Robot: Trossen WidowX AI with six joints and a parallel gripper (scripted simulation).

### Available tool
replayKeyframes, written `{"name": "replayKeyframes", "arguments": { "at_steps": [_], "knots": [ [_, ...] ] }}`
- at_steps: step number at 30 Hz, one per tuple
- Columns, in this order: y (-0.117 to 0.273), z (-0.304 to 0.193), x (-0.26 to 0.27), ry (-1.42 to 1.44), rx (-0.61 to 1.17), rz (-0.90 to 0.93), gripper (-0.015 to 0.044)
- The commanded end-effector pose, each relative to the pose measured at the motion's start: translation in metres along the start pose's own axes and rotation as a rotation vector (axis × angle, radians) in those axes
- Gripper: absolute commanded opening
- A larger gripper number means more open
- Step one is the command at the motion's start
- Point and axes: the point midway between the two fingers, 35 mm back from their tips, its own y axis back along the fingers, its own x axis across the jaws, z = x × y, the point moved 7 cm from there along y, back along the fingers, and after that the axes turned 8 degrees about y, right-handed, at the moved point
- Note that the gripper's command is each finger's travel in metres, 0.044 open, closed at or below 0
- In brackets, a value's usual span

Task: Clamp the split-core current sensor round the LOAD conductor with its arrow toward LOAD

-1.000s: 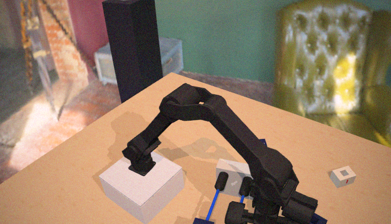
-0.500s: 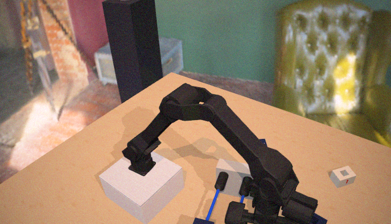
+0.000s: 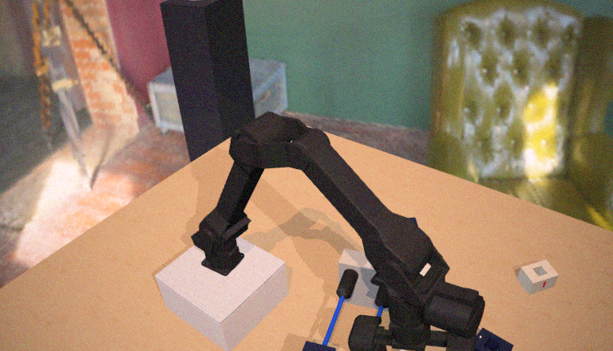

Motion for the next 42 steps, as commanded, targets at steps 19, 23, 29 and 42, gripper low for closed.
{"name": "replayKeyframes", "arguments": {
  "at_steps": [19, 23, 29, 42],
  "knots": [
    [-0.031, 0.000, 0.010, 0.004, 0.014, -0.160, 0.0440],
    [-0.033, 0.000, 0.009, 0.005, 0.020, -0.204, 0.0440],
    [-0.030, -0.001, 0.005, 0.005, 0.021, -0.208, 0.0440],
    [-0.026, -0.001, 0.000, 0.005, 0.022, -0.212, 0.0440]
  ]
}}
